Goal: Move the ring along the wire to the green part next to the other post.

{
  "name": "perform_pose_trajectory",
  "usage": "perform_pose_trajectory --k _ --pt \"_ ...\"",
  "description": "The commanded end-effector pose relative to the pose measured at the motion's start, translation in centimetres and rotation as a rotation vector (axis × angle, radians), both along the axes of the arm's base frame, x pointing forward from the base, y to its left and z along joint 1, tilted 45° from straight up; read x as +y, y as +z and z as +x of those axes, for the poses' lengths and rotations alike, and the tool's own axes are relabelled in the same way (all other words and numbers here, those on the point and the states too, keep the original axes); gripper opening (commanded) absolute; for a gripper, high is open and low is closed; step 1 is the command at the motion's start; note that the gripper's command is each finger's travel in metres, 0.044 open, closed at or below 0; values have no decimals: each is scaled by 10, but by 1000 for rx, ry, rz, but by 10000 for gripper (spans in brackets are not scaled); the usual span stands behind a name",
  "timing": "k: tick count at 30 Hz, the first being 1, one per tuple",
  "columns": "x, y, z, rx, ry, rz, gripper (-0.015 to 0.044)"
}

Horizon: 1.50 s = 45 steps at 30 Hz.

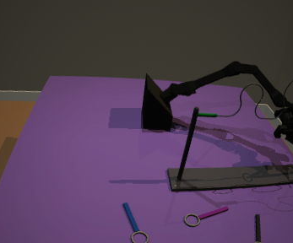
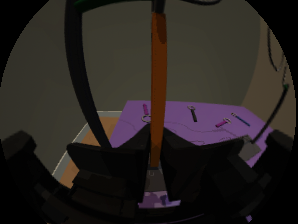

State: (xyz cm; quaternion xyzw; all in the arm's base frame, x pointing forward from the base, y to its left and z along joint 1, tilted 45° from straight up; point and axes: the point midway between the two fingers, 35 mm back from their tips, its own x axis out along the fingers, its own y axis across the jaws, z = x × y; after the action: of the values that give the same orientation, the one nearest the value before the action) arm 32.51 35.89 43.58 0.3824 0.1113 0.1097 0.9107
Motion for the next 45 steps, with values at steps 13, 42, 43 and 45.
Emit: perform_pose_trajectory --k 13,42,43,45 --pt "-31 -7 -27 185 184 -85 -150" --pt "-96 -50 -17 172 96 -585 -150" --pt "-99 -50 -17 171 93 -603 -150" --pt "-104 -52 -16 169 85 -644 -150"
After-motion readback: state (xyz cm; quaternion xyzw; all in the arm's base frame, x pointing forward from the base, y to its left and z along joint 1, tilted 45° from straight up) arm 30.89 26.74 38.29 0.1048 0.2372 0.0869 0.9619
